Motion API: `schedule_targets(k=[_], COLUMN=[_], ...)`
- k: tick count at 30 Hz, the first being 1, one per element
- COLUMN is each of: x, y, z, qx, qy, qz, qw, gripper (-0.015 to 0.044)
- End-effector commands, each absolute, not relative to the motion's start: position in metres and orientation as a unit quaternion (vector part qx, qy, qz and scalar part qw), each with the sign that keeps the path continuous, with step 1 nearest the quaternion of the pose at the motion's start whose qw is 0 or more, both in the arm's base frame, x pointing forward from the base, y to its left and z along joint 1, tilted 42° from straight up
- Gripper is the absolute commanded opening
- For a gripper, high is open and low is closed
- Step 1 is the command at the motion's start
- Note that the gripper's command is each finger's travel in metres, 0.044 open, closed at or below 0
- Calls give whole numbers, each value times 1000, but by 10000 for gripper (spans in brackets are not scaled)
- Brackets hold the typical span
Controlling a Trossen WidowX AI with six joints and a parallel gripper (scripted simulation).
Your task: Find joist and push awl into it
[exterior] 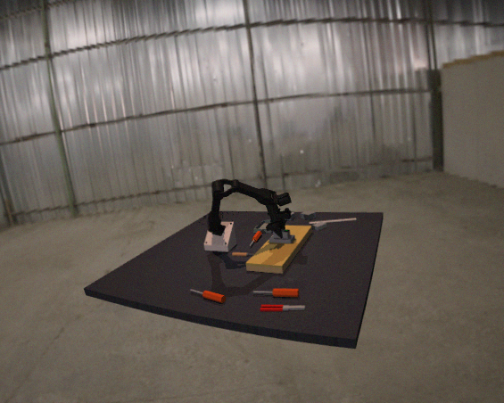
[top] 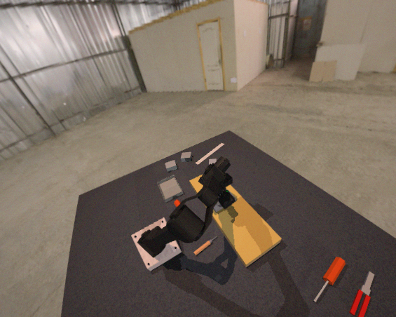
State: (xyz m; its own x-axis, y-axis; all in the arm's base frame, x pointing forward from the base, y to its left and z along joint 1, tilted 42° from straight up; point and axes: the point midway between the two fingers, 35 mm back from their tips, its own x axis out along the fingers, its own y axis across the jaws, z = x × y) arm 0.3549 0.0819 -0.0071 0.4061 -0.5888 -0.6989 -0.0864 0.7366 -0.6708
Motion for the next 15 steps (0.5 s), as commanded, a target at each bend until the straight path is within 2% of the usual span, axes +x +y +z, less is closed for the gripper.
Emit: schedule_targets(k=[1,15], x=[354,352], y=[89,104], z=[-13,-27], qx=[-322,-322], qy=[522,522], qz=[-159,-159], qw=[774,774], gripper=[0,0])
